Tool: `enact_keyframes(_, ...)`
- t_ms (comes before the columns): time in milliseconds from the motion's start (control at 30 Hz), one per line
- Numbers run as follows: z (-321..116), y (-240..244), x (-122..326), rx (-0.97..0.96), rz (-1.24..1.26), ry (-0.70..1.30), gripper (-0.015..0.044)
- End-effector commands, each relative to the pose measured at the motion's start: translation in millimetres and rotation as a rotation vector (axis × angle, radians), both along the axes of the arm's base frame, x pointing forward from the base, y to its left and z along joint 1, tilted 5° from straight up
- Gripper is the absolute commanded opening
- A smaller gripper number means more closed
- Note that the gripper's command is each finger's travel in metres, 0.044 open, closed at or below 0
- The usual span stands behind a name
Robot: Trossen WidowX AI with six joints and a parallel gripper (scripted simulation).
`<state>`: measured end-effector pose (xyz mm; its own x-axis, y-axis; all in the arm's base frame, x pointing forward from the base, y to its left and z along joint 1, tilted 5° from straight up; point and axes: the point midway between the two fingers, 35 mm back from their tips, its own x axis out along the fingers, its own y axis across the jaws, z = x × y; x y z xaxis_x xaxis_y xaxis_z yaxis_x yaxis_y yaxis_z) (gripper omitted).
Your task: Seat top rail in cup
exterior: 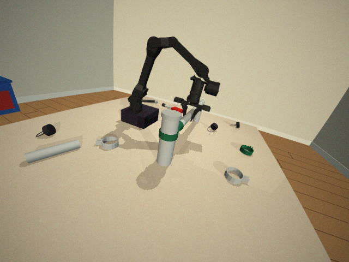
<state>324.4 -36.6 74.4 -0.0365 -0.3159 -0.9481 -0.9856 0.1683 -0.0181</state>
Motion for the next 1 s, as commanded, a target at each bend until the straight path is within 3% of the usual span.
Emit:
enact_keyframes(0, 1.3, -10.2, -2.4, -0.010, -0.005, -0.003, 0.0000)
enact_keyframes(967, 0.5, -13.7, -3.9, -0.009, -0.004, -0.001, 0.0000)
